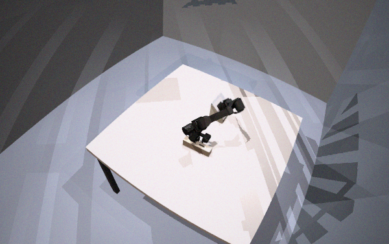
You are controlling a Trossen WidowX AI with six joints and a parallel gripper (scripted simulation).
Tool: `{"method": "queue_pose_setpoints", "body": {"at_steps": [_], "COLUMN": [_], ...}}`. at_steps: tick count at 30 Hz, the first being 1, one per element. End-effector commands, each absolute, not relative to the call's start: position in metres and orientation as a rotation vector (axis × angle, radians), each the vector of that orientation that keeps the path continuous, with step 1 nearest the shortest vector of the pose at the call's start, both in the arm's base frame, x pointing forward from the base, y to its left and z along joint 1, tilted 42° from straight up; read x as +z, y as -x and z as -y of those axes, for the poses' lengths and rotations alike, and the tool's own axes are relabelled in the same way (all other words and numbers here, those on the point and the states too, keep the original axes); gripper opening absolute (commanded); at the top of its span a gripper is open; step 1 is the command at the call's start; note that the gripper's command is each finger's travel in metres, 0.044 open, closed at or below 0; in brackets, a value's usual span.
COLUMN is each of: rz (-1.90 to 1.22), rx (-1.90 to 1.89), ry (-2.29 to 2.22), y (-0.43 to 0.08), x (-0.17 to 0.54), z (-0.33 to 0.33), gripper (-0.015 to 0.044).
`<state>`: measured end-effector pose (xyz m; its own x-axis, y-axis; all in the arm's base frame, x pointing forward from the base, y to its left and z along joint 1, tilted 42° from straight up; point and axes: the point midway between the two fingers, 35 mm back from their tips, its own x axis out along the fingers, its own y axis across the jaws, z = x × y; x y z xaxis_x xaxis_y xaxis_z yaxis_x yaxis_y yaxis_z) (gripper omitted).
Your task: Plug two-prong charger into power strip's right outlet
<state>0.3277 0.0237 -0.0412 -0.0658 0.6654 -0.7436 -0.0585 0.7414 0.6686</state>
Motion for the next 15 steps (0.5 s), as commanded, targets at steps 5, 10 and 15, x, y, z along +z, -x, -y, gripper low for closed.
{"method": "queue_pose_setpoints", "body": {"at_steps": [5, 10, 15], "rz": [-1.532, -1.530, -1.528], "rx": [0.642, 0.642, 0.642], "ry": [-0.509, -0.508, -0.507], "y": [-0.3238, -0.3222, -0.3206], "x": [-0.0421, -0.0421, -0.0422], "z": [-0.0240, -0.0239, -0.0239], "gripper": [0.0440, 0.0440, 0.0440]}}
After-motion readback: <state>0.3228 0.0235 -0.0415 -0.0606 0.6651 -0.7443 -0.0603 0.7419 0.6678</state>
